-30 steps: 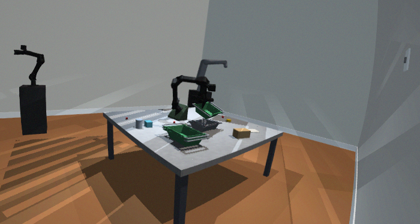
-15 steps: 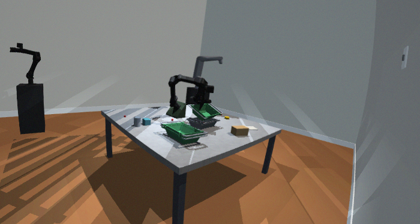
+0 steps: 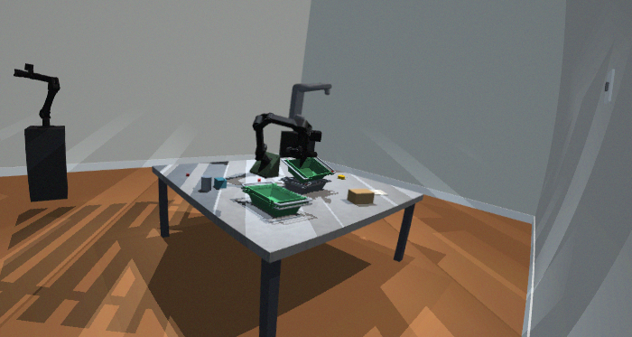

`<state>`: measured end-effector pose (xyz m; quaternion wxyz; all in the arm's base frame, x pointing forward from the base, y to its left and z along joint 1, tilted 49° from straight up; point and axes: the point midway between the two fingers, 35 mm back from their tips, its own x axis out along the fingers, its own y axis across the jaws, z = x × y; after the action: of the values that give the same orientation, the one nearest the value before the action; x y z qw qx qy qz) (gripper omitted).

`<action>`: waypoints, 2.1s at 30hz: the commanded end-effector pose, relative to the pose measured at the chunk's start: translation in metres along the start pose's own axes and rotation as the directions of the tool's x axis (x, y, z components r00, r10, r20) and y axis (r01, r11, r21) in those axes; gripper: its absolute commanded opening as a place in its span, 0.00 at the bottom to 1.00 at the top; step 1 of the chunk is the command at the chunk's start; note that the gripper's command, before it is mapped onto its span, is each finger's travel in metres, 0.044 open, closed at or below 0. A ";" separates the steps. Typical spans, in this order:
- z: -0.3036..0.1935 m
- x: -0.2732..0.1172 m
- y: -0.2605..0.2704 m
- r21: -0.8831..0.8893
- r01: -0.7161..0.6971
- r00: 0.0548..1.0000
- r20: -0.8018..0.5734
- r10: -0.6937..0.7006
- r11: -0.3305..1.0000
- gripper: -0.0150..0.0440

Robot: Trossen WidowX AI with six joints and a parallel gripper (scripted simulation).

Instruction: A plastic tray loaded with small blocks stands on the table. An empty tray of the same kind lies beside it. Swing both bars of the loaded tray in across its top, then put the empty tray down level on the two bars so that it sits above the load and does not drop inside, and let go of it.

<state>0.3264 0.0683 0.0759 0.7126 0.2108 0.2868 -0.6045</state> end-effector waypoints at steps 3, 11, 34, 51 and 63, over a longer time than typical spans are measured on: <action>-0.001 0.004 -0.006 0.011 0.006 1.000 0.001 -0.006 1.000 0.25; -0.002 0.007 -0.008 0.012 0.006 1.000 0.001 -0.006 1.000 0.25; -0.005 0.013 -0.013 0.012 0.006 1.000 0.001 -0.006 1.000 0.25; -0.005 0.014 -0.013 0.012 0.006 1.000 0.001 -0.006 1.000 0.25; -0.007 0.019 -0.017 0.012 0.006 1.000 0.001 -0.006 1.000 0.25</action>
<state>0.3163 0.0612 0.0639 0.7166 0.2208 0.2761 -0.6013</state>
